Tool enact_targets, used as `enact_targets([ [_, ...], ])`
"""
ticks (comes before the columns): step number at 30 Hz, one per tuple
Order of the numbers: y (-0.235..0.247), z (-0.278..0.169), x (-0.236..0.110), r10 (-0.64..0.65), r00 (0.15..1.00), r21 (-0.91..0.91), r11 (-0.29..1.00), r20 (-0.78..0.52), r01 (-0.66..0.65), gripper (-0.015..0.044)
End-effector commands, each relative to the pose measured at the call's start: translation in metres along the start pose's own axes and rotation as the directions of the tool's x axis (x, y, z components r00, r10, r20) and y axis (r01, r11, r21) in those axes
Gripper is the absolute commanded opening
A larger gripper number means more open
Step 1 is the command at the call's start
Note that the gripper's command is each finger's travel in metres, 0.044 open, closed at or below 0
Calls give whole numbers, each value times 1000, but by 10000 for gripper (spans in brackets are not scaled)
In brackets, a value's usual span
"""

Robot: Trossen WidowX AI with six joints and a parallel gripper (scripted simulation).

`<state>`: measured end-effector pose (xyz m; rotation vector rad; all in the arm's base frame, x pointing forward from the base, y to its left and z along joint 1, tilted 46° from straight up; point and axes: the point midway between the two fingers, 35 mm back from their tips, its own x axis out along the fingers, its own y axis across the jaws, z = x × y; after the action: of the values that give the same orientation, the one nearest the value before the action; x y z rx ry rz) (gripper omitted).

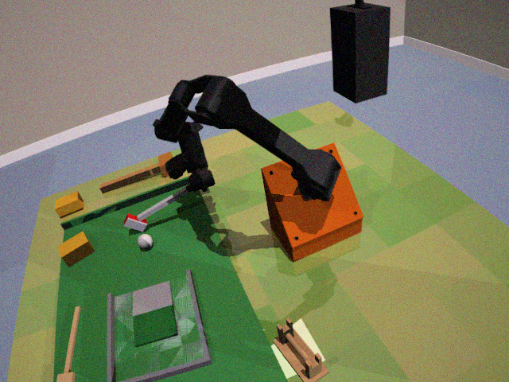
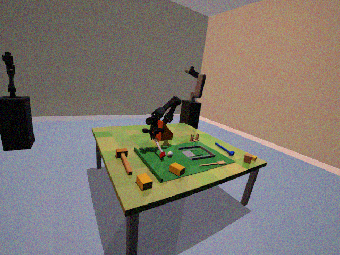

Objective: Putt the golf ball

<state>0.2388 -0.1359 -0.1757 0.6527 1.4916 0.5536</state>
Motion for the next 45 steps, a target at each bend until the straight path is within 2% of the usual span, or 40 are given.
enact_targets([
  [1, -14, -1, 2, 2, 1000, 0, 1000, 5, -2, 0],
  [10, -4, 0, 1, 2, 1000, 9, 1000, 2, -2, 0],
  [20, 121, 0, 2, 14, 1000, 3, 1000, 2, -14, 0],
  [26, 122, 1, -4, 13, 1000, 3, 1000, 2, -13, 0],
  [35, 121, 0, -57, 11, 1000, 4, 1000, 2, -11, 0],
  [45, 120, 0, -48, 14, 1000, 15, 1000, 0, -14, 0],
])
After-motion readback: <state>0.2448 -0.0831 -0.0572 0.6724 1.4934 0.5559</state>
